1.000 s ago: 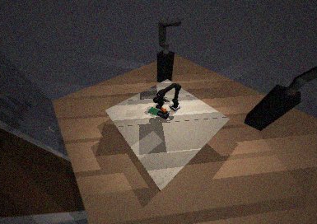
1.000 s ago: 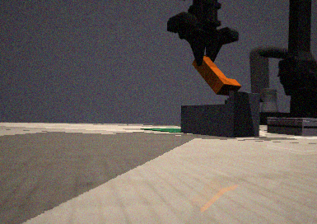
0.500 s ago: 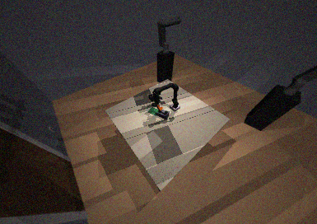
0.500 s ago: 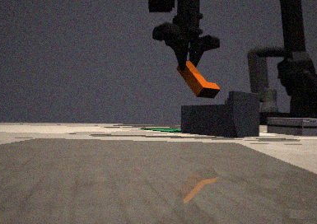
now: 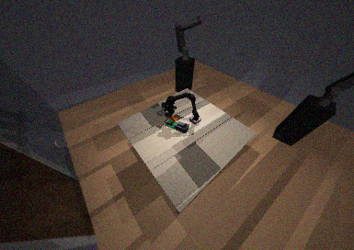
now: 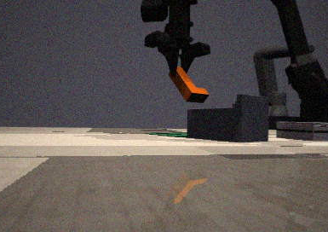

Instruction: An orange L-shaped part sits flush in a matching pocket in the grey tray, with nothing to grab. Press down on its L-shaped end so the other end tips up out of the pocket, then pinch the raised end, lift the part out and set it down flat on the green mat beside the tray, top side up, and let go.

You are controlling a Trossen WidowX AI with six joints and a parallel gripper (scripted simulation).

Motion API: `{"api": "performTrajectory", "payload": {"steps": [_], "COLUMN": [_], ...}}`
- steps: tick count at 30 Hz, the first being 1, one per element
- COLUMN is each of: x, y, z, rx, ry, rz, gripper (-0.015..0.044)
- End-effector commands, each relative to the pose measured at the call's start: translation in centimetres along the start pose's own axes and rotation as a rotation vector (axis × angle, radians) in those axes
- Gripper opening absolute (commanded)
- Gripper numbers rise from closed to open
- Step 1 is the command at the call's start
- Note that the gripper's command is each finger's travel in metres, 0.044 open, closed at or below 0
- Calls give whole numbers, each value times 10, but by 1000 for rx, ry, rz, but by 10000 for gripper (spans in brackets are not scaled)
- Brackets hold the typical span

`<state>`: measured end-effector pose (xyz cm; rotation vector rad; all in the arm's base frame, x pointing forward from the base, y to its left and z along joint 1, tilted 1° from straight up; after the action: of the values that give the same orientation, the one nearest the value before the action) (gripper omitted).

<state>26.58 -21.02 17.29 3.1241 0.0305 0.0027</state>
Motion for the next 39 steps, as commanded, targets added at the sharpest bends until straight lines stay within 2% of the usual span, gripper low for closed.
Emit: {"api": "performTrajectory", "payload": {"steps": [1, 10, 39], "x": [2, 2, 2], "y": [14, 15, 15], "z": [0, 5, 52], "rx": [-4, -4, -4], "ry": [-1, -1, -1], "rz": [-5, -5, -5], "gripper": [0, 0, 0]}}
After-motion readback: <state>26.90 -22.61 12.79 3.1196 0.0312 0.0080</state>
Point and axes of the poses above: the point midway between the two fingers, 35 mm back from their tips, its own z axis out along the fingers, its own x axis across the jaws, y = z × x, the point moved 2 cm from there along -z, back along the fingers, and after that the axes turned 9 degrees about z, right-handed, at the moved point
